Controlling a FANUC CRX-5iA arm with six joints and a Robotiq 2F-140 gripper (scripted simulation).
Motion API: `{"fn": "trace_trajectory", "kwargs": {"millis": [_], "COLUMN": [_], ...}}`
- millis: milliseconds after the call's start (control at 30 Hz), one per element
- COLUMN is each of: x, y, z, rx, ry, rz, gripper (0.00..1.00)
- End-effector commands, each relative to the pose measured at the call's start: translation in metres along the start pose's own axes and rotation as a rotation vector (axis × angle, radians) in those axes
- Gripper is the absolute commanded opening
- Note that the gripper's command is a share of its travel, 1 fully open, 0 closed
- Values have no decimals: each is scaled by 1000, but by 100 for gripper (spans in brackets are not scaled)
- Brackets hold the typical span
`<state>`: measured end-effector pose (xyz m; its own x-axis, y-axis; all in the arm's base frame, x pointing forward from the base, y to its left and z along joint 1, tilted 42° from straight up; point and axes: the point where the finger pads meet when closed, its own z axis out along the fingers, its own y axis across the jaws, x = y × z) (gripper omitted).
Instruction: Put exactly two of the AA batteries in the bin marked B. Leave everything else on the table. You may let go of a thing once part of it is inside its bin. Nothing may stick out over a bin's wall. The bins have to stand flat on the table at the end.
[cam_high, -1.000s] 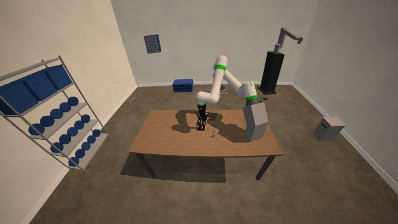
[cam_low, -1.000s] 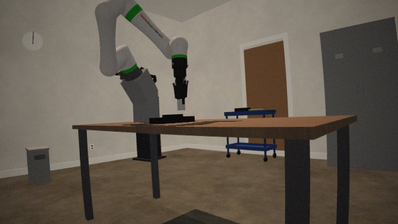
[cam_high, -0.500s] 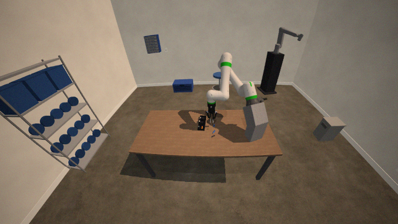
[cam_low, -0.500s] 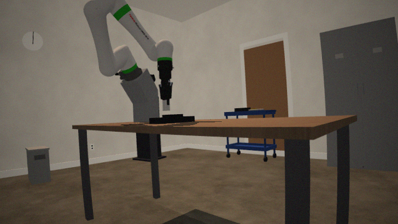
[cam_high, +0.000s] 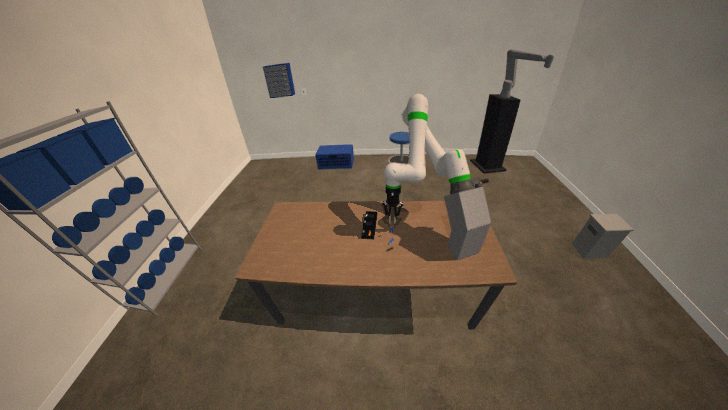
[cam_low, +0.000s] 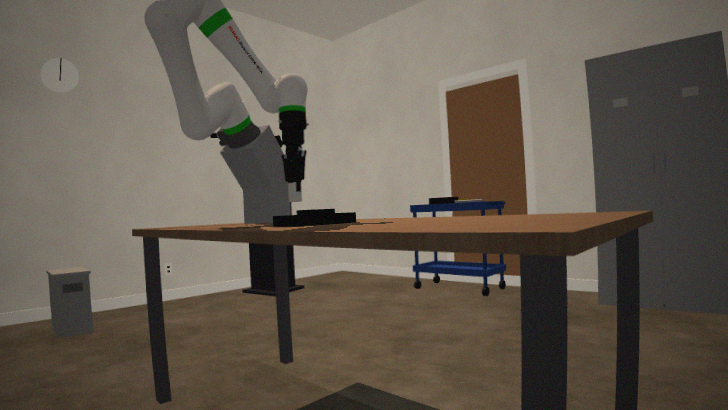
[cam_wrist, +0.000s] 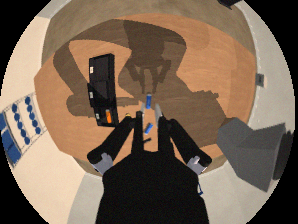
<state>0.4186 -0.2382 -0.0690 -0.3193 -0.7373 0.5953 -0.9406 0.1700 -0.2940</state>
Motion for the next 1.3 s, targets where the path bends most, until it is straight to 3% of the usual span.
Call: {"fn": "trace_trajectory", "kwargs": {"millis": [0,1267], "x": [0,-2], "y": [-1,-3], "z": [0,4], "rx": [0,0], "ry": [0,0], "rz": [0,0], "gripper": [17,17]}}
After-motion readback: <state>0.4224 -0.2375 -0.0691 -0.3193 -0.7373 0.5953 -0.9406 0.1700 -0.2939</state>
